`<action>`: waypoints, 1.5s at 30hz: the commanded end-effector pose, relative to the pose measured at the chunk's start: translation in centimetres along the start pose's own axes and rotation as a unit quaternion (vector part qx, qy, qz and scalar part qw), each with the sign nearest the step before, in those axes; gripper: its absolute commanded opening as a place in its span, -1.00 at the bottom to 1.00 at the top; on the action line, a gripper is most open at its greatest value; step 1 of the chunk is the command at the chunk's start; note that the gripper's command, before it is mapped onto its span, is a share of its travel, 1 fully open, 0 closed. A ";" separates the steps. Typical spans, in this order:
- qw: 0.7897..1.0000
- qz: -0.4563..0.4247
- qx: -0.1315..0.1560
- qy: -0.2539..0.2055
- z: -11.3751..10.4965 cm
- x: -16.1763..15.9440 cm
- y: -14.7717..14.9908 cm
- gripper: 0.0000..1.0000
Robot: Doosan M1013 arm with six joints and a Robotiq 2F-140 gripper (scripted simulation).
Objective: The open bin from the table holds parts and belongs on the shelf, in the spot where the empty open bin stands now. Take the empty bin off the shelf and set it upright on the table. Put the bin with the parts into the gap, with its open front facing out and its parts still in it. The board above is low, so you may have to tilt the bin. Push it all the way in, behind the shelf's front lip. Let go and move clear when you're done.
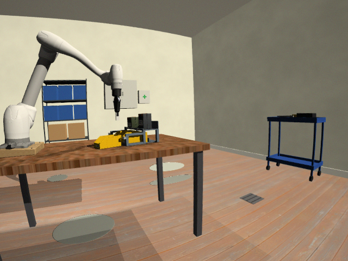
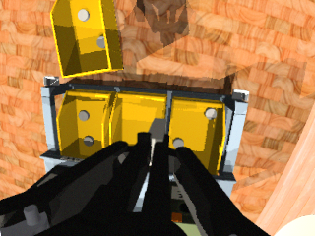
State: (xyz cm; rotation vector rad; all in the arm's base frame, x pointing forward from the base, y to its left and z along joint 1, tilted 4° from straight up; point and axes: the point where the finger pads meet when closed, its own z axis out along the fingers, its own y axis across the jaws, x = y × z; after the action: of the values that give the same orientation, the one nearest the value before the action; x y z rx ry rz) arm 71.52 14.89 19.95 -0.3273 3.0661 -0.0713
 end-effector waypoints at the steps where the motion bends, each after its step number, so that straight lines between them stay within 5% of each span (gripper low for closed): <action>1: 1.000 -0.003 -0.002 0.001 -0.1 0.3 -0.6 -0.80; 7: 1.000 -0.019 -0.002 0.001 0.2 2.5 -2.9 -0.80; 19: 0.996 -0.088 -0.002 0.000 1.9 13.1 -11.0 -0.80; 45: 0.995 -0.095 -0.002 0.000 2.1 14.3 -11.7 -0.80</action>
State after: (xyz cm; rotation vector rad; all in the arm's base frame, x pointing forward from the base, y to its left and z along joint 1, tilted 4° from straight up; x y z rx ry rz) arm 60.43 0.40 17.89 -0.6207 3.0265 -0.0793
